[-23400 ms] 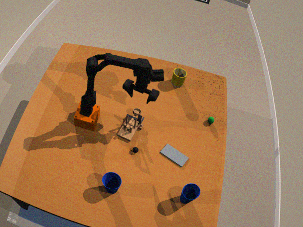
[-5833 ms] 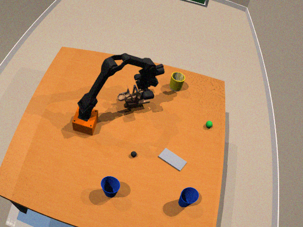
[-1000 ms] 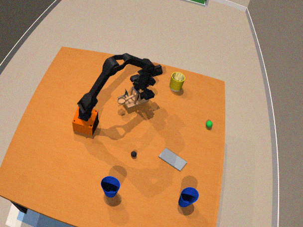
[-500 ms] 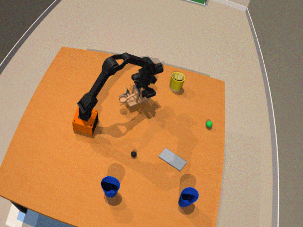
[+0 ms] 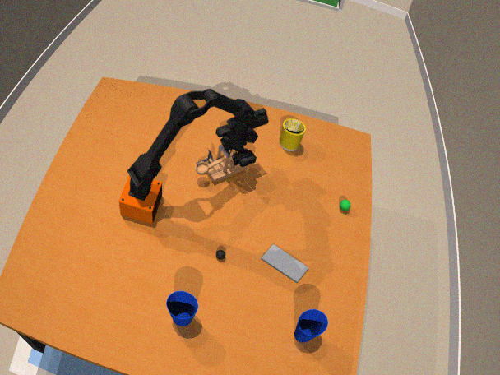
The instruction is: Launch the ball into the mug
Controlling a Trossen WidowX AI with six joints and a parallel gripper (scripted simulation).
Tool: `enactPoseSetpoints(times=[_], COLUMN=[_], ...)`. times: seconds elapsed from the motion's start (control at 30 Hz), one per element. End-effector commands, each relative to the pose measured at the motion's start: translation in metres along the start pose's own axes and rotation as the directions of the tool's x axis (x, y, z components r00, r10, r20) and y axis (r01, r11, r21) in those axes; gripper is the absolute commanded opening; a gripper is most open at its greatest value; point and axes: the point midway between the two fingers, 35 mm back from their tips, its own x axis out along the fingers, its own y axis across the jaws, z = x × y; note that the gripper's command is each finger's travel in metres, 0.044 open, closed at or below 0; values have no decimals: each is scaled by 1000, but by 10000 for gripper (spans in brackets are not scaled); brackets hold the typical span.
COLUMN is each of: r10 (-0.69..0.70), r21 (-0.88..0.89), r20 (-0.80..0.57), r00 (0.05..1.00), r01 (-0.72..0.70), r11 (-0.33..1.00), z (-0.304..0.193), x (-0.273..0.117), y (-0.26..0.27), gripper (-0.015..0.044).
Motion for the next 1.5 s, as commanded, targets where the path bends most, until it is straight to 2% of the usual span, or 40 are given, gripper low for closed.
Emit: enactPoseSetpoints(times=[0.0,0.3,0.73,0.8,0.87,0.97,1.03,1.13,1.33,1.47], r10=[1,0,0,0,0,0,0,0,1,1], r21=[-1,0,0,0,1,1,1,-3,-4,-4], r20=[9,0,0,0,-1,-1,-2,7,9,9], r00=[1000,1000,1000,1000,1000,1000,1000,1000,1000,1000], r01=[-1,0,0,0,0,0,0,0,-1,-1], r11=[1000,1000,1000,1000,1000,1000,1000,1000,1000,1000], z=[1,0,0,1,2,-2,-4,0,-2,-2], x=[3,7,7,-4,-34,-83,-93,-83,-86,-44], y=[0,0,0,0,0,0,0,0,0,0], gripper=[0,0,341,394,440,440,440,440,440,440])
